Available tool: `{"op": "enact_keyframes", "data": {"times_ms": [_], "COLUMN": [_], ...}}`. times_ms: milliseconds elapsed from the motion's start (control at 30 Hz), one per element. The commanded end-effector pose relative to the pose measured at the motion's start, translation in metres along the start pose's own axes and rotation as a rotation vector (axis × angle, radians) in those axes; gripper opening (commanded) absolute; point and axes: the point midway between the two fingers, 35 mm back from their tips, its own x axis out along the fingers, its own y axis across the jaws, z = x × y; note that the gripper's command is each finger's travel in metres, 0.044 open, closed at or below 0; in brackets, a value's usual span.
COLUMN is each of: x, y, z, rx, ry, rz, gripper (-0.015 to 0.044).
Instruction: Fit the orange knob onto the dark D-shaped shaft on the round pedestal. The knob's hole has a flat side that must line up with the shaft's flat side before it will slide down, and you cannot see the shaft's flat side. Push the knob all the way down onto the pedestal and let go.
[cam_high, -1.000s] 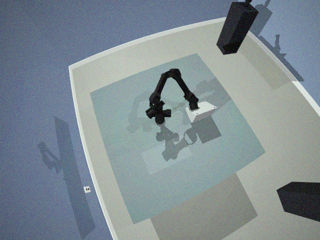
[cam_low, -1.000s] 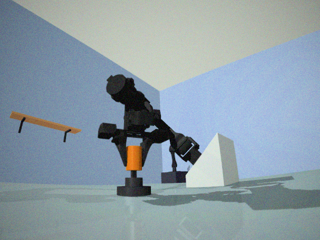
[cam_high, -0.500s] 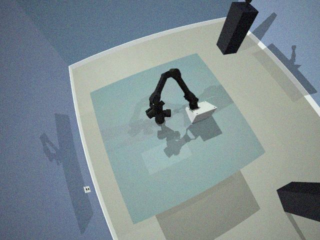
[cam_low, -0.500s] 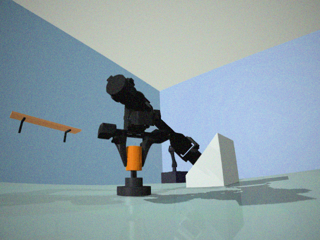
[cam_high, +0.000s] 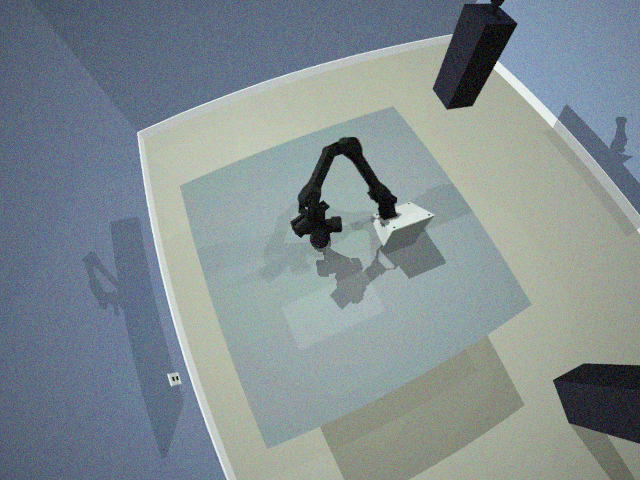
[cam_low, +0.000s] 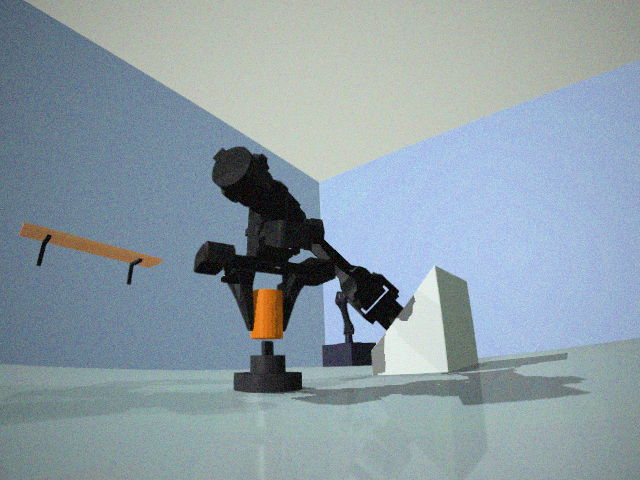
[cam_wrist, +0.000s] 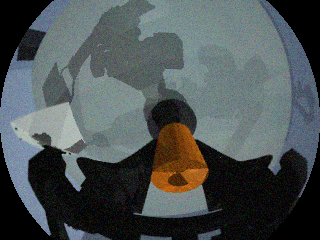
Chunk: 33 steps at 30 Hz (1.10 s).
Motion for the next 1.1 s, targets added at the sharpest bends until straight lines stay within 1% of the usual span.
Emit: {"op": "enact_keyframes", "data": {"times_ms": [0,900,1067], "x": [0.0009,0.0042,-0.0005], "y": [0.0004,0.0002,0.0], "z": [0.0003,-0.0002,0.0], "rx": [-0.112,-0.122,-0.122], "ry": [0.002,0.002,0.002], "rz": [-0.001,-0.001,-0.001], "gripper": [0.0,0.0,0.0]}}
